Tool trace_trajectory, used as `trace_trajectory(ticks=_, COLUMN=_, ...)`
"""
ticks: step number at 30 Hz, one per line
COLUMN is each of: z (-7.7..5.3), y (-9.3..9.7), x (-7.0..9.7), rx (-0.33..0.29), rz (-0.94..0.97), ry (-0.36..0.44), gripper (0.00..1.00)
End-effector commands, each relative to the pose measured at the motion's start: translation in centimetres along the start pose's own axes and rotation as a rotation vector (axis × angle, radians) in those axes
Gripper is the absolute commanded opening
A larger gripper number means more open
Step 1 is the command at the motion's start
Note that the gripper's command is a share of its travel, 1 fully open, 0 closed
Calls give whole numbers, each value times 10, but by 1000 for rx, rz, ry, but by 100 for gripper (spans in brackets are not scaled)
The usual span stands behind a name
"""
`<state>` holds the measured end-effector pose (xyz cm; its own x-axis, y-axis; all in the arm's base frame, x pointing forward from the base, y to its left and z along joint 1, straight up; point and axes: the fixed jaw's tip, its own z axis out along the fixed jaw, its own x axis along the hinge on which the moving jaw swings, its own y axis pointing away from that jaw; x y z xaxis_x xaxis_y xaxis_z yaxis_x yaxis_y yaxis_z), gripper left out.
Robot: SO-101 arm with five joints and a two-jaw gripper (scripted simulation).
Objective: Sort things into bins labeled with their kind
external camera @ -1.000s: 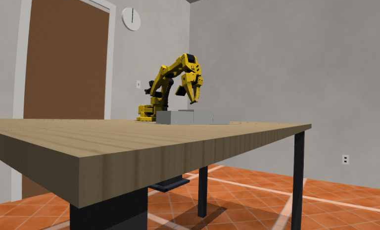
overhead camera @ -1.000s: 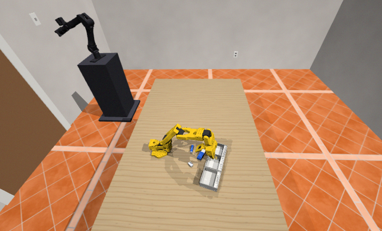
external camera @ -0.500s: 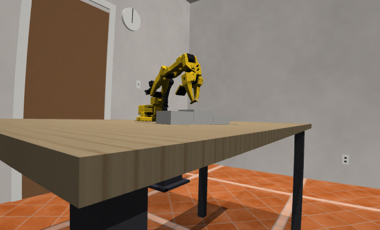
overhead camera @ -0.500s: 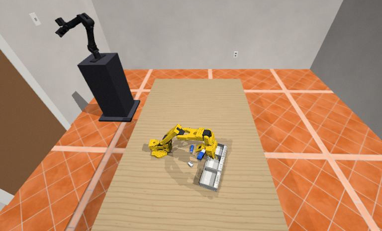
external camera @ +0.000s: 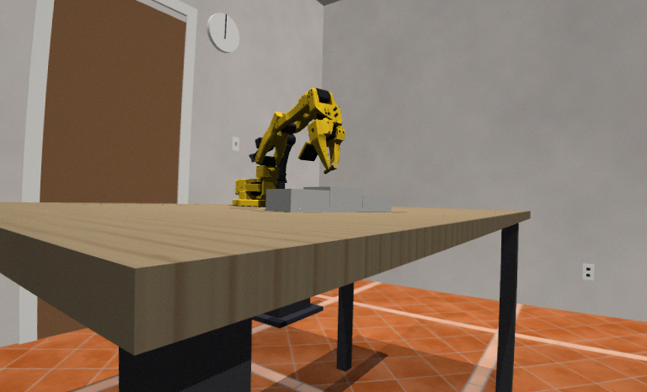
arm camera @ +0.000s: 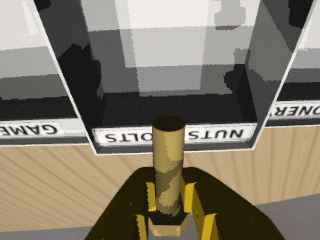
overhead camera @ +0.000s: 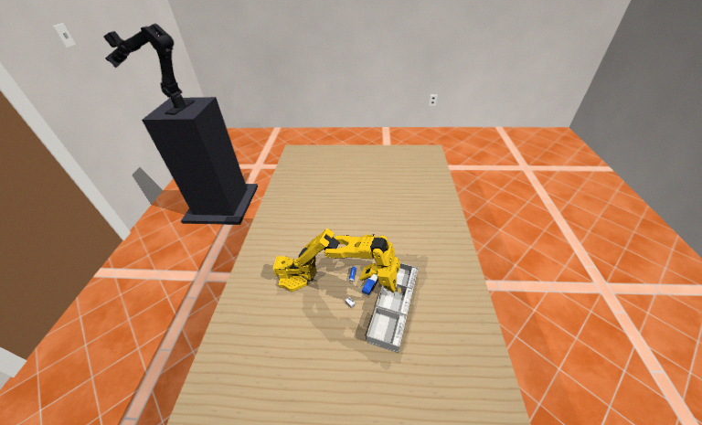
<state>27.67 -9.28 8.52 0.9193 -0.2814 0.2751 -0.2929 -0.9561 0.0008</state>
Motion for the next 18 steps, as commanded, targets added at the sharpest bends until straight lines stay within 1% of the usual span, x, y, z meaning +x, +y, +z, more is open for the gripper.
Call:
trace_trajectory(ticks=1, z=-11, y=2, x=7, rx=-1, rz=-4, ry=52, gripper=0)
trace_trajectory(ticks=8, z=-9, y=2, x=4, rx=-1, rz=-4, ry=34, gripper=0)
trace_trajectory(ticks=18, z=0, y=2, x=3, rx=-1, rz=-4, ry=29, gripper=0)
